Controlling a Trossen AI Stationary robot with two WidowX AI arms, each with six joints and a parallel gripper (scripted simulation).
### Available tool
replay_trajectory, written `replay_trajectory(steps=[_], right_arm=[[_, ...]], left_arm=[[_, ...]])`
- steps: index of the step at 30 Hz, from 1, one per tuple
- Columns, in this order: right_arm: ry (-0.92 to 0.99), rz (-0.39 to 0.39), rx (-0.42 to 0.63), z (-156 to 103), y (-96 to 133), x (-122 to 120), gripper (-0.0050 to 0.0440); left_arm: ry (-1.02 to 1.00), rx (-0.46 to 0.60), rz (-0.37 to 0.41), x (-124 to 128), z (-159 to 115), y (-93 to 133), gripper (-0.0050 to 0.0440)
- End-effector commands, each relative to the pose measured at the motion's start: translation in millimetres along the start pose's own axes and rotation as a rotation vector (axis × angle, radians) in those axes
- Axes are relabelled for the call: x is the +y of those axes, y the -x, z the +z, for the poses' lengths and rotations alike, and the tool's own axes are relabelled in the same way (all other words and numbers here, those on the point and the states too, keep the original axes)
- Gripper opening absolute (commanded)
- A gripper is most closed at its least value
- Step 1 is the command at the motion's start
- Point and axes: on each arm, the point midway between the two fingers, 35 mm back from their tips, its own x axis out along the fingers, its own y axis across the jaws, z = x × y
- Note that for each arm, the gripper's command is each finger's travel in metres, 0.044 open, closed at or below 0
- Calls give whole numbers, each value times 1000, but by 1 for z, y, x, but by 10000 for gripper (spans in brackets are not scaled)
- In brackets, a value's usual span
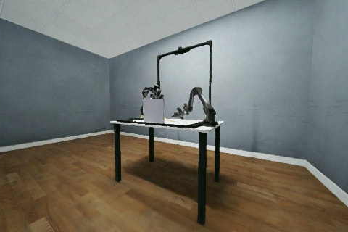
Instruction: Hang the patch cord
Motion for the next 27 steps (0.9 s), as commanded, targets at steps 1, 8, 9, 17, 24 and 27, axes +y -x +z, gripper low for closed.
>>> replay_trajectory(steps=[1,8,9,17,24,27], right_arm=[[49,49,70,14,-19,25,440],[107,98,161,7,-48,55,440],[117,106,177,5,-53,61,440],[190,161,281,-12,-82,98,440],[220,180,325,-22,-93,113,440],[228,187,342,-27,-97,118,440]], left_arm=[[5,-12,3,1,6,0,440],[5,-12,3,1,6,0,440],[5,-12,3,1,6,0,440],[5,-12,3,1,6,0,440],[5,-12,3,1,6,0,440],[5,-12,3,1,6,0,440]])
